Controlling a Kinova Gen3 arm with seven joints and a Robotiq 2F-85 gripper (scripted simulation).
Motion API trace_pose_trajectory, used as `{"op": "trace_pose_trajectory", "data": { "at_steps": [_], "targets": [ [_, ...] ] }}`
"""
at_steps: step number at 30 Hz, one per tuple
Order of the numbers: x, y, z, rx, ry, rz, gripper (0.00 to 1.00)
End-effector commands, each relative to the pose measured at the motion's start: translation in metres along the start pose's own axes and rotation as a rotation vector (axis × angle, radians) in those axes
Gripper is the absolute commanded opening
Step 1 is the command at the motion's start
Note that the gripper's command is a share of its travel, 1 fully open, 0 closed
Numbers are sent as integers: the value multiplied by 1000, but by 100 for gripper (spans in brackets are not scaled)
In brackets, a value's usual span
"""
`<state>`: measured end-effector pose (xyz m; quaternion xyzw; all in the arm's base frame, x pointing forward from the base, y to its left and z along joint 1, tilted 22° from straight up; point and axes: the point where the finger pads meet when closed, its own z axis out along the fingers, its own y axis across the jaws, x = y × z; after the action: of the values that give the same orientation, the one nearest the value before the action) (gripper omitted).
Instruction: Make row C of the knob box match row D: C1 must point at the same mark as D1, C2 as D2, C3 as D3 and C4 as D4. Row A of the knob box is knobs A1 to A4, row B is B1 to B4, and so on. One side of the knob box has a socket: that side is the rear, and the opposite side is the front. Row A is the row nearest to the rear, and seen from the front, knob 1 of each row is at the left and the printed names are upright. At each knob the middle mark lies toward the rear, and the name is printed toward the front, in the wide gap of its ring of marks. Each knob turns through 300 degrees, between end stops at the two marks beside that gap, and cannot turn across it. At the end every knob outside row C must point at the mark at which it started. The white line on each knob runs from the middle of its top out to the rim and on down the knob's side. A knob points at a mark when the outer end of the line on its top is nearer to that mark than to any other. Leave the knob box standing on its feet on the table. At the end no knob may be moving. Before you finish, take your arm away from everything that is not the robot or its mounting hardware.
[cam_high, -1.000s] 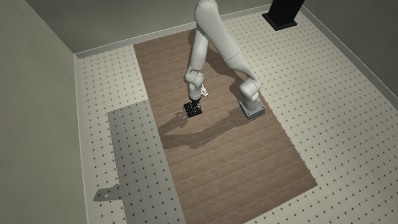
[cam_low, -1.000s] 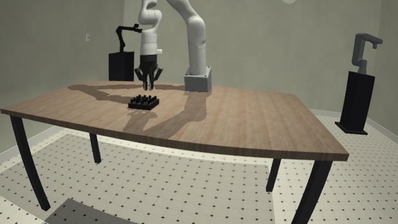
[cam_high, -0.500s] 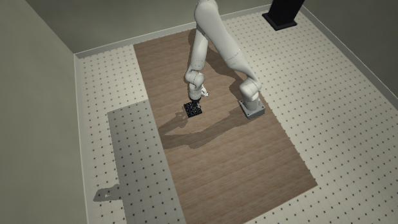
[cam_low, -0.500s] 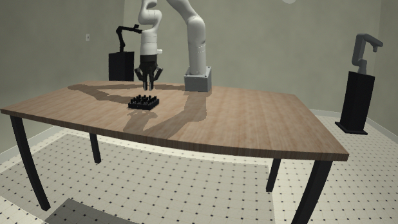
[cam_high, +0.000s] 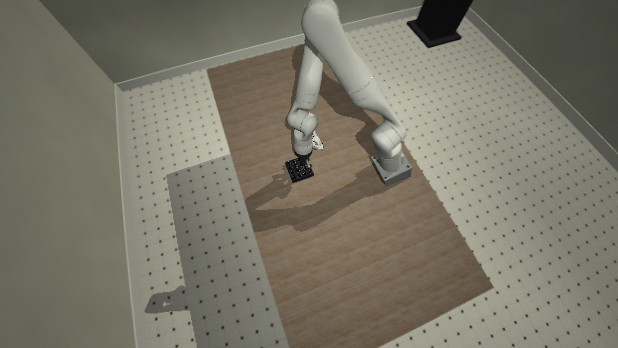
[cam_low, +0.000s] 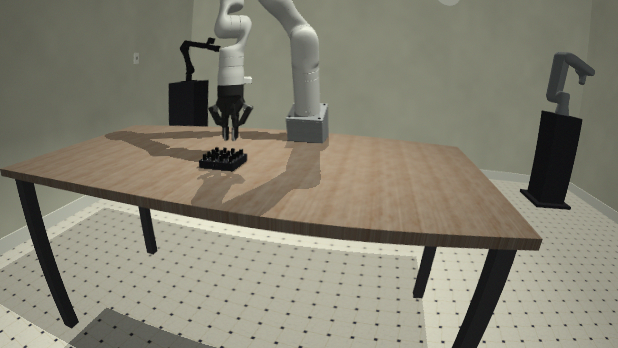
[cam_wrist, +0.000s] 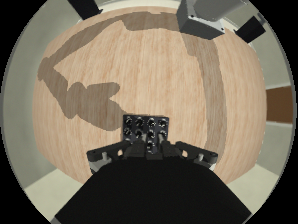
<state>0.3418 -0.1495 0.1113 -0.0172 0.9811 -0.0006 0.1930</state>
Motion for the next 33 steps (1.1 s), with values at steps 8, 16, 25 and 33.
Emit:
{"op": "trace_pose_trajectory", "data": {
  "at_steps": [8, 16, 25, 33],
  "targets": [
    [0, -2, -1, 6, 3, 0, 19],
    [0, -2, -1, 6, 4, 19, 19],
    [0, -2, -1, 6, 4, 66, 19],
    [1, -2, -2, 6, 6, 167, 19]
  ]
}}
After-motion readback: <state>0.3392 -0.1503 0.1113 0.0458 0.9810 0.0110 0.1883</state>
